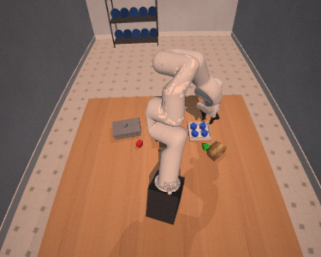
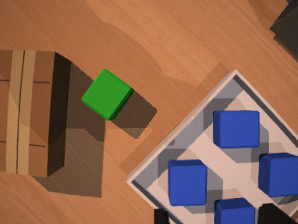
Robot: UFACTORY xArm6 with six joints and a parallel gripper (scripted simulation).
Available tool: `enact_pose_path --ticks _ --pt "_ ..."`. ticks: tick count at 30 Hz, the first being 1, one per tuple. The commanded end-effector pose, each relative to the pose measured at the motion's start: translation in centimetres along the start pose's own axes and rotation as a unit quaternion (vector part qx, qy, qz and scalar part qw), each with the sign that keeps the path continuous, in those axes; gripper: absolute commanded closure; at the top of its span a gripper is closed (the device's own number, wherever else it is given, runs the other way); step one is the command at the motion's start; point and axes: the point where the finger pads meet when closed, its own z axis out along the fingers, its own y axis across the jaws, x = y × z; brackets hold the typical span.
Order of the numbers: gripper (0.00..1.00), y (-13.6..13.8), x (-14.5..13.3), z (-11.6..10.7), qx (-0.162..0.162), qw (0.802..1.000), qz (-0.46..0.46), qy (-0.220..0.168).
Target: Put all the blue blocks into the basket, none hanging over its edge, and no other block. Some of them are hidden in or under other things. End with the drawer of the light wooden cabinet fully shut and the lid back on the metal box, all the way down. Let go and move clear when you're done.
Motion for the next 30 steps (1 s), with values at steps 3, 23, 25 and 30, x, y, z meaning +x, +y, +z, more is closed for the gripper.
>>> enact_pose_path --ticks 3,23,25,30 --pt "0.44 0.0 -0.1 -1.5 0.0 1.0 0.0 -0.001" --pt "0.44 1.1 0.9 -2.3 0.0 1.0 0.016 0.002" --pt "0.44 2.0 1.9 -2.3 0.001 0.999 0.032 0.004" --pt "0.44 5.3 5.9 -2.5 0.004 0.996 0.093 0.01"
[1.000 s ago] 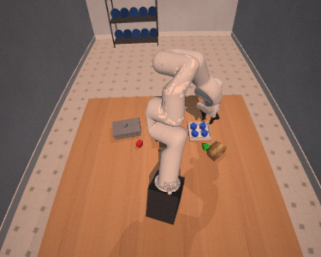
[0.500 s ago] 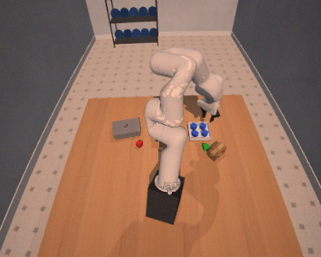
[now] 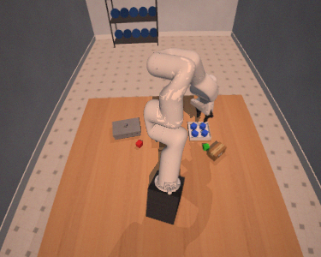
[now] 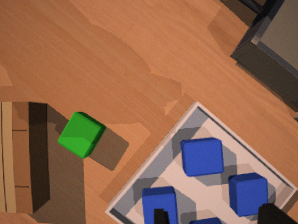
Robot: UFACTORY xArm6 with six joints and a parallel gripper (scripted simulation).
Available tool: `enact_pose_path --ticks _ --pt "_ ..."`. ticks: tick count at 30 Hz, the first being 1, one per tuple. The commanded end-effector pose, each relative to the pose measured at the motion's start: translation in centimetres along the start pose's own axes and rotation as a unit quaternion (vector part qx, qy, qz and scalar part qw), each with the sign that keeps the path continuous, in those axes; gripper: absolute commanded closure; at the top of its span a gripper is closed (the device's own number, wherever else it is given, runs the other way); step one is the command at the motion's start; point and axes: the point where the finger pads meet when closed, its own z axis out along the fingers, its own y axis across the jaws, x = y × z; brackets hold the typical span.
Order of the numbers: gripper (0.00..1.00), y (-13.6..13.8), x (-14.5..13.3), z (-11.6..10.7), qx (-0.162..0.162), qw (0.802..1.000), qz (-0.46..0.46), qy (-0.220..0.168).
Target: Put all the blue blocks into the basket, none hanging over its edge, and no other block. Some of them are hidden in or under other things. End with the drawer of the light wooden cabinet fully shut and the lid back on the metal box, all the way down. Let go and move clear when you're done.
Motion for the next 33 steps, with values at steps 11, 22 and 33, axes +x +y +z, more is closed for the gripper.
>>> enact_pose_path --ticks 11,22,33 --pt "0.44 6.8 13.8 -0.1 0.011 0.98 0.2 -0.002" --pt "0.44 7.7 20.4 0.3 0.001 0.954 0.299 -0.011" --pt "0.44 7.7 20.8 0.4 -0.001 0.952 0.306 -0.012"
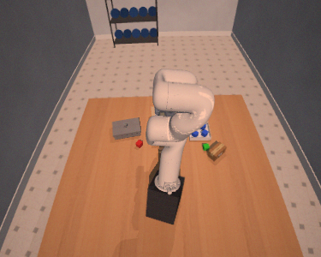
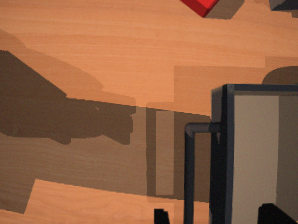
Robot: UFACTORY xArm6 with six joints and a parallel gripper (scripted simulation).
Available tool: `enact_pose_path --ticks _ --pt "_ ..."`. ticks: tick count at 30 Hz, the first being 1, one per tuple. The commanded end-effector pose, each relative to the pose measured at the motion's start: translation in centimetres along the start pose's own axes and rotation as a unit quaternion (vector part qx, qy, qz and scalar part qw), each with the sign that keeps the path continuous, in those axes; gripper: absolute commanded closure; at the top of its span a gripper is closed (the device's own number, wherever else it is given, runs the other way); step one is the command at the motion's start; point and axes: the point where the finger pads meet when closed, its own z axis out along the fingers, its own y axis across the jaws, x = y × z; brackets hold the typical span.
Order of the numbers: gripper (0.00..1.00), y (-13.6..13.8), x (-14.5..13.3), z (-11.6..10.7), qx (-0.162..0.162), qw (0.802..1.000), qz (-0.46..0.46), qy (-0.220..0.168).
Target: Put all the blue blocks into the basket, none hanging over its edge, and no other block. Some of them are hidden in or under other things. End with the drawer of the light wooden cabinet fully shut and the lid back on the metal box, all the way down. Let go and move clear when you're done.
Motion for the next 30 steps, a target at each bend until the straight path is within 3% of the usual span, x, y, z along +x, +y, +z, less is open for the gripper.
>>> enact_pose_path --ticks 1,7,8,30 --pt "0.44 0.03 0.11 -0.12 0.002 1.0 0.003 -0.01" --pt "0.44 0.03 0.11 -0.12 0.002 1.0 0.003 -0.01" --pt "0.76 0.03 0.11 -0.12 0.002 1.0 0.003 -0.01" --pt "0.76 0.03 0.11 -0.12 0.002 1.0 0.003 -0.01"
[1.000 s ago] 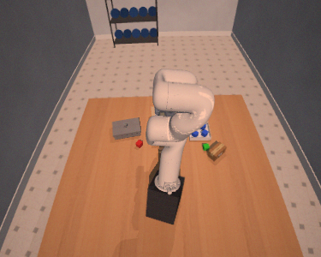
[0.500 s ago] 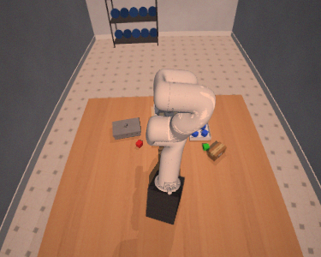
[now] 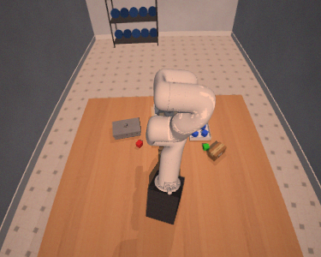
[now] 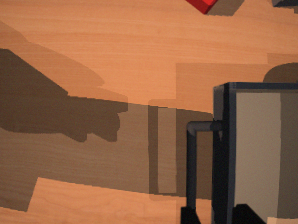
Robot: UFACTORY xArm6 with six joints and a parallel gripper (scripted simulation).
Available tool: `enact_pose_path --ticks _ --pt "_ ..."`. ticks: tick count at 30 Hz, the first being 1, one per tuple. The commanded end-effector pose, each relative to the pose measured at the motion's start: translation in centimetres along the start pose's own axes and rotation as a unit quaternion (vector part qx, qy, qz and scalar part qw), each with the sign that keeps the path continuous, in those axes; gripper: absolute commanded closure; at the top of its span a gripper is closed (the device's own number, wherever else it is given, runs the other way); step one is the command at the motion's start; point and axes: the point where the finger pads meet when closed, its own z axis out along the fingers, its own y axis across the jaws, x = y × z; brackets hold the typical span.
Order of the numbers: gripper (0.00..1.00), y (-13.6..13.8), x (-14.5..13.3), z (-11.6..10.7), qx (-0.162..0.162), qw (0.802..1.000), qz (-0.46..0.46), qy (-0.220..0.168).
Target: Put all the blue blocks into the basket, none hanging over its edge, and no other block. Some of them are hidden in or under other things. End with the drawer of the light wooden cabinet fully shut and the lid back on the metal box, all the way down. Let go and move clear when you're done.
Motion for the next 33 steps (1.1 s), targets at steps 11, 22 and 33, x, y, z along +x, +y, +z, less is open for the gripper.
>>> enact_pose_path --ticks 11,22,33 --pt "0.76 0.1 0.0 -0.1 -0.002 1.0 0.0 0.0" --pt "0.76 0.1 0.0 0.4 -0.001 1.0 0.0 0.0" --pt "0.76 0.2 0.1 2.2 -0.001 1.0 0.0 0.0"
